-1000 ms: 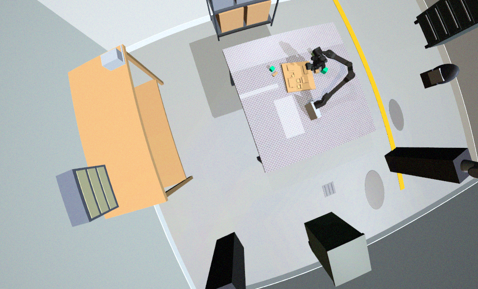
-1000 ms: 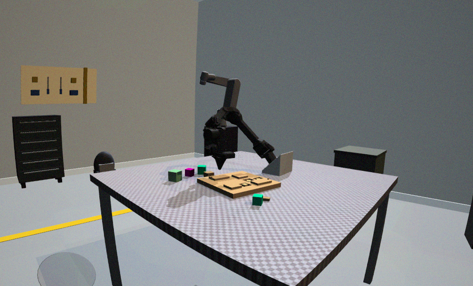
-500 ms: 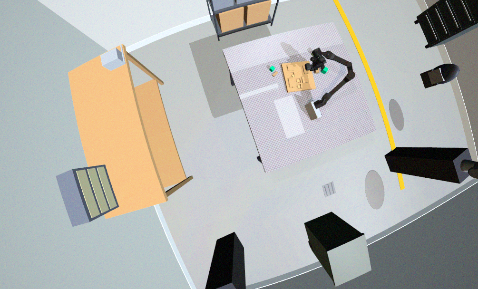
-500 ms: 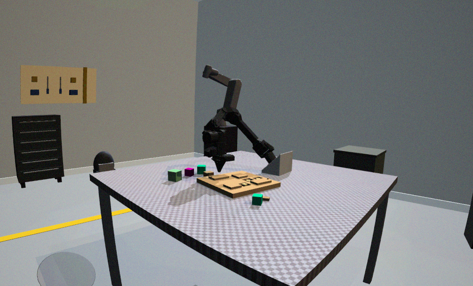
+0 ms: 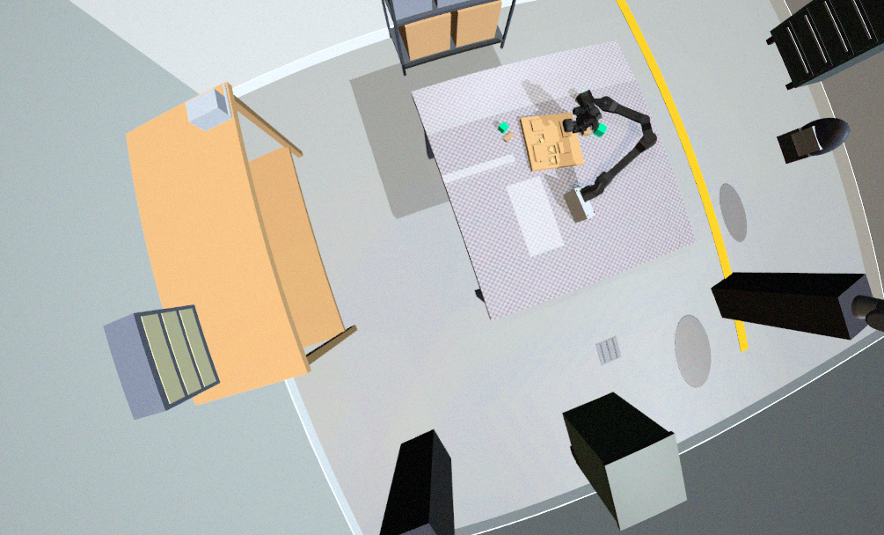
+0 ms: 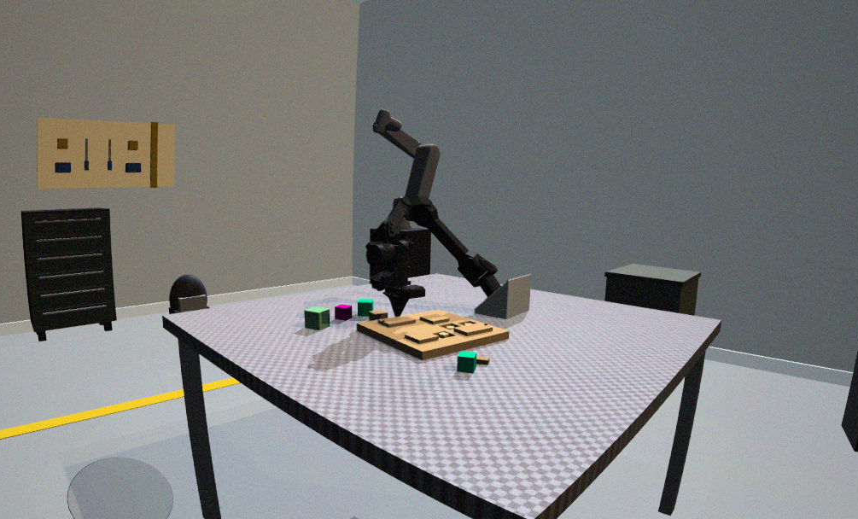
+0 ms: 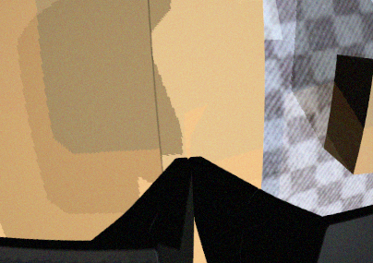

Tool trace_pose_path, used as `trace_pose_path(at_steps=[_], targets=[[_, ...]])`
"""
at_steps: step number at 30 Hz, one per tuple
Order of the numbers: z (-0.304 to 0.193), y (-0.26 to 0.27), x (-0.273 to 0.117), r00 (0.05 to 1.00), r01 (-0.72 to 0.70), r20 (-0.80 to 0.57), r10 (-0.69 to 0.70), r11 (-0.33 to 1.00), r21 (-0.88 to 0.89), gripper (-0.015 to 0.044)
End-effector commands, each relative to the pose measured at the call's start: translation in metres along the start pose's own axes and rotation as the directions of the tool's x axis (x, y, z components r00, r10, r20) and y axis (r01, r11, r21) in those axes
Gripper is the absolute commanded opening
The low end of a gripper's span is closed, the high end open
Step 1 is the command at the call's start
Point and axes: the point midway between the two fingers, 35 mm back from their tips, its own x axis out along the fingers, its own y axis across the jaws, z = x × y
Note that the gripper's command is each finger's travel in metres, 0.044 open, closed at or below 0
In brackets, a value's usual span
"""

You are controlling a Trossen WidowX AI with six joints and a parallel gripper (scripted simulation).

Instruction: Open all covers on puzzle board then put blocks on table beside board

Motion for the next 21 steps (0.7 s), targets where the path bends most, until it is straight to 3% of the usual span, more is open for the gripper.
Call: trace_pose_path(at_steps=[1, 21], targets=[[-0.002, 0.000, 0.004, 1.000, 0.007, -0.003, -0.007, 1.000, -0.012, 0.0000], [-0.009, 0.020, 0.004, 1.000, 0.006, -0.003, -0.006, 1.000, -0.012, 0.0000]])
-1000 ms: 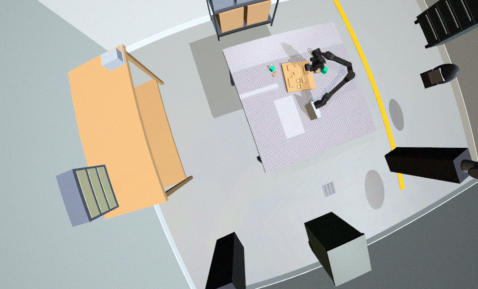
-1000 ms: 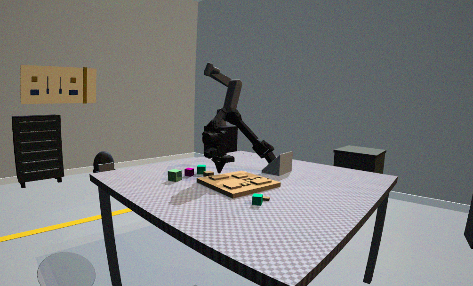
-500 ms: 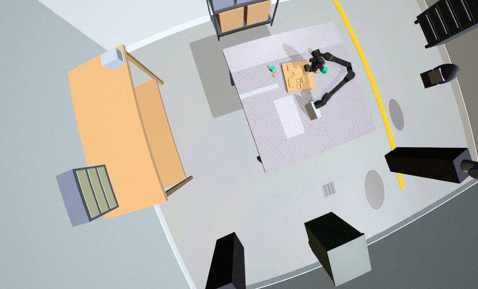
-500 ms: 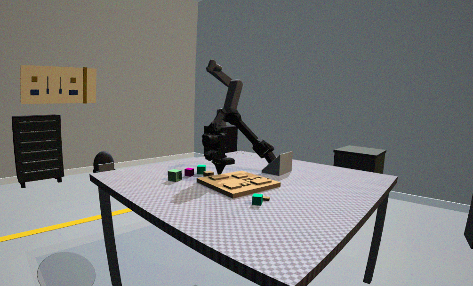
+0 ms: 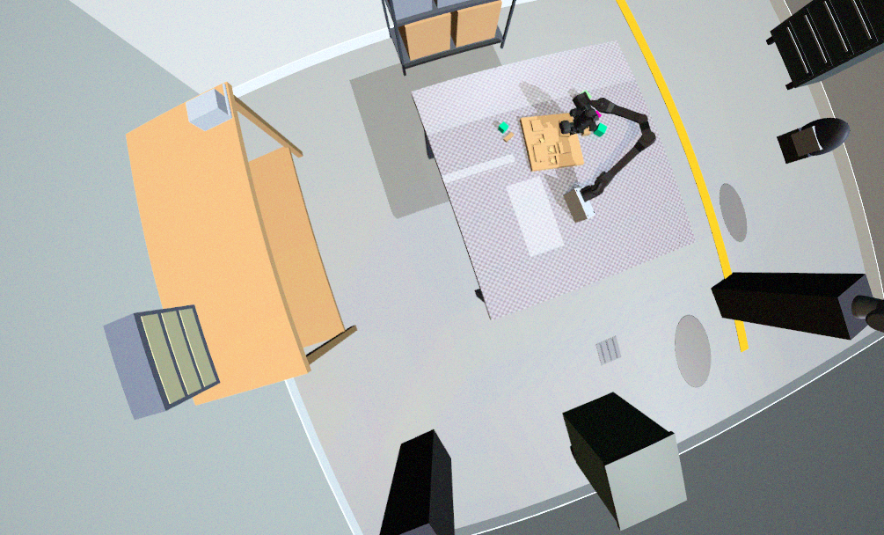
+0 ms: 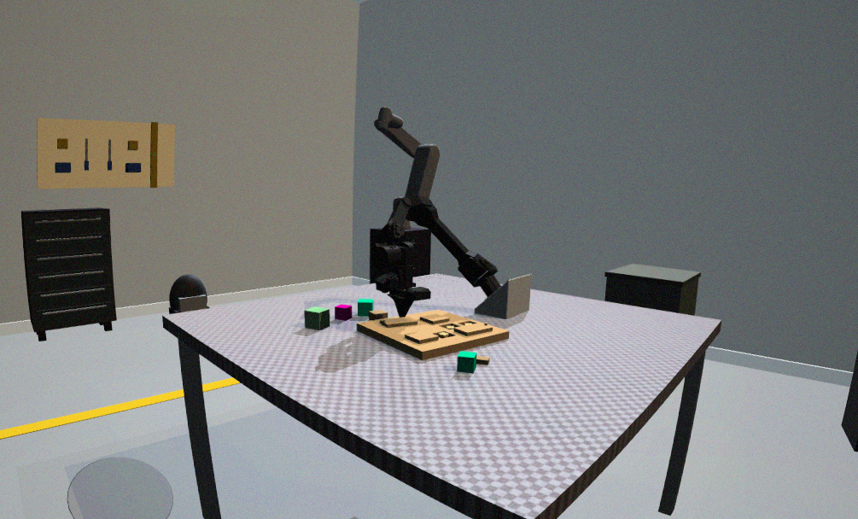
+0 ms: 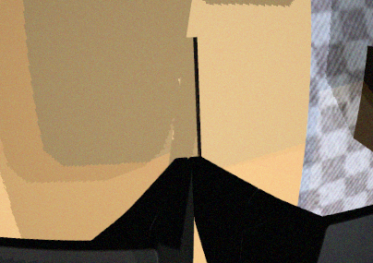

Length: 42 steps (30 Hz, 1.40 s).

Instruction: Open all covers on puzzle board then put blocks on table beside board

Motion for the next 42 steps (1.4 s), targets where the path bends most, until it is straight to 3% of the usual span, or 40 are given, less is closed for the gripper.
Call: trace_pose_path(at_steps=[1, 42], targets=[[-0.003, 0.005, 0.001, 1.000, 0.002, -0.001, -0.002, 1.000, 0.000, 0.0000], [0.001, 0.048, 0.001, 1.000, -0.001, -0.001, 0.001, 1.000, 0.000, 0.0000]])
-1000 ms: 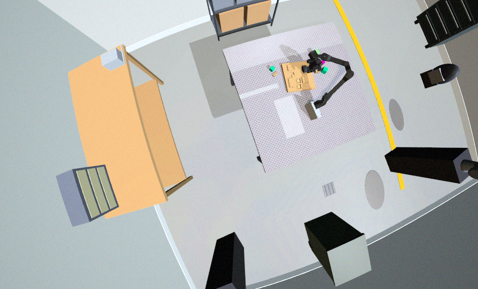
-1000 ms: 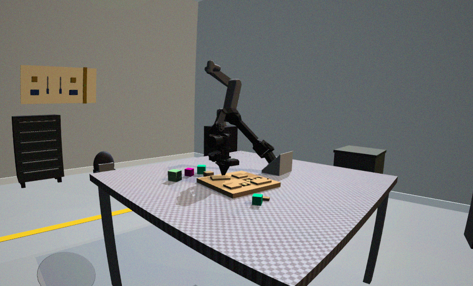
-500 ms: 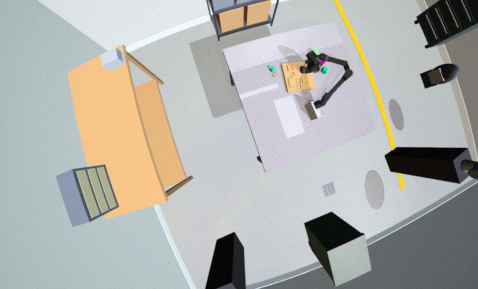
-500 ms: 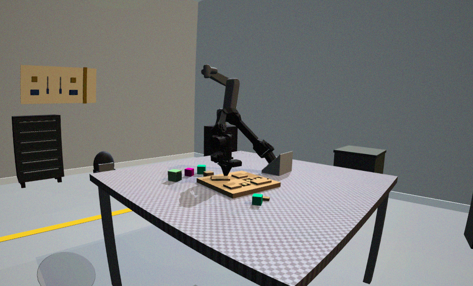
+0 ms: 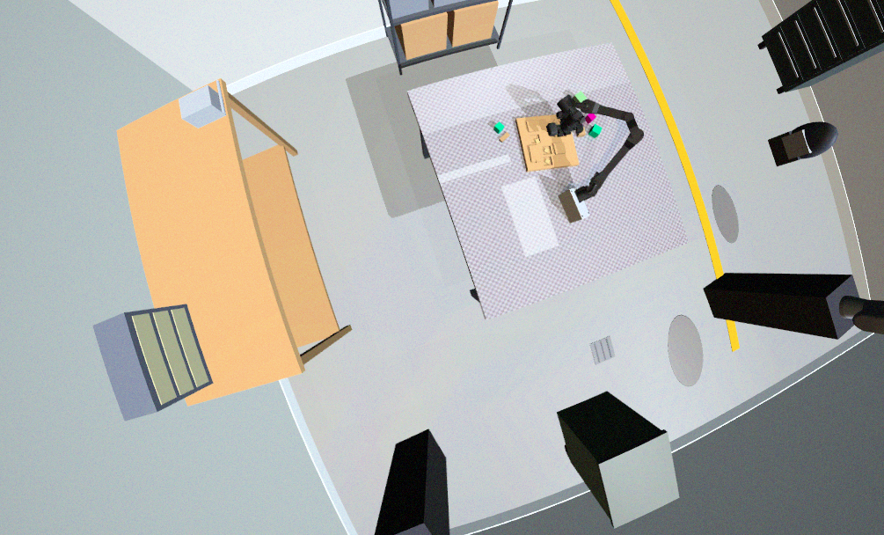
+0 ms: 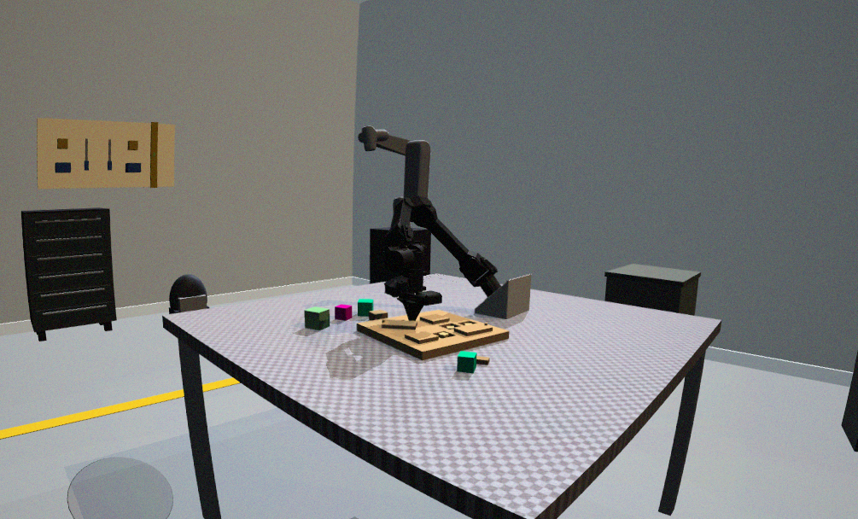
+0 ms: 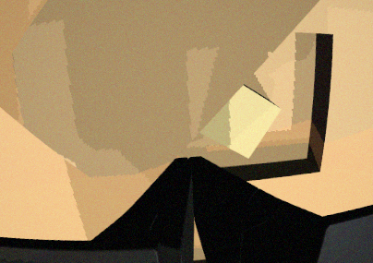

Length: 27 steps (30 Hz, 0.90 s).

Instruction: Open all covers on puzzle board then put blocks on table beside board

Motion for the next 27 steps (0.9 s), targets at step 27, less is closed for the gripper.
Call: trace_pose_path(at_steps=[27], targets=[[0.019, 0.027, -0.003, 1.000, -0.010, 0.006, 0.010, 1.000, 0.011, 0.0000]])
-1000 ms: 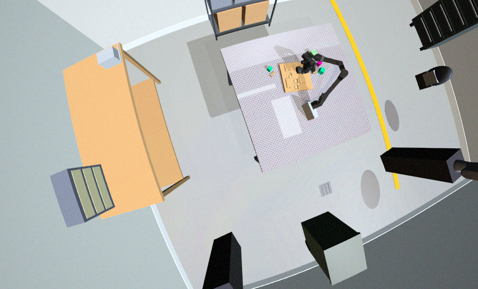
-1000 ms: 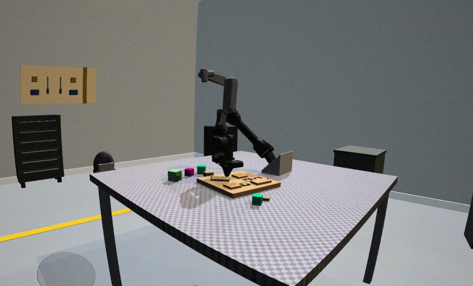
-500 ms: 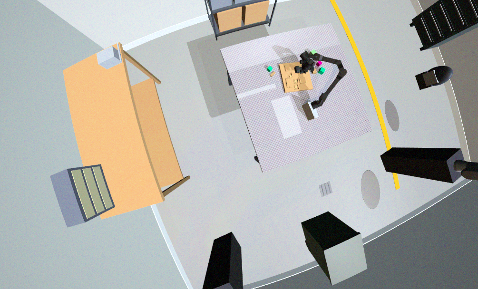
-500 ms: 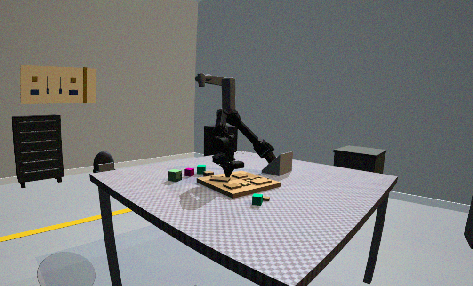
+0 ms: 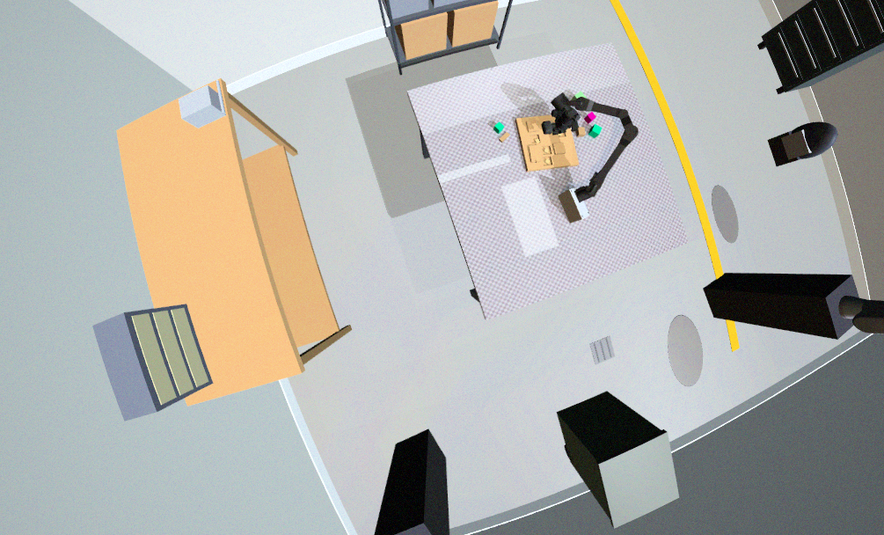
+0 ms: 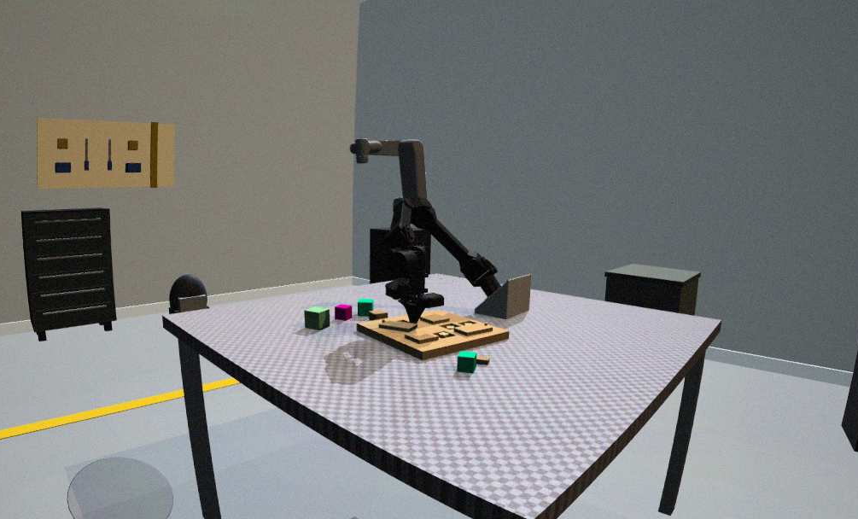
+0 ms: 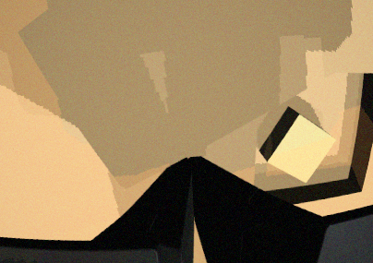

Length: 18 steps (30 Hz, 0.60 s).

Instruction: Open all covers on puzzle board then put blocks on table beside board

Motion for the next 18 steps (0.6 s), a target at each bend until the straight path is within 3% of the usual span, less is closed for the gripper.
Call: trace_pose_path(at_steps=[1, 18], targets=[[0.006, 0.005, -0.003, 1.000, -0.010, 0.006, 0.009, 1.000, 0.012, 0.0000], [0.019, 0.016, -0.003, 1.000, -0.010, 0.007, 0.010, 1.000, 0.013, 0.0000]])
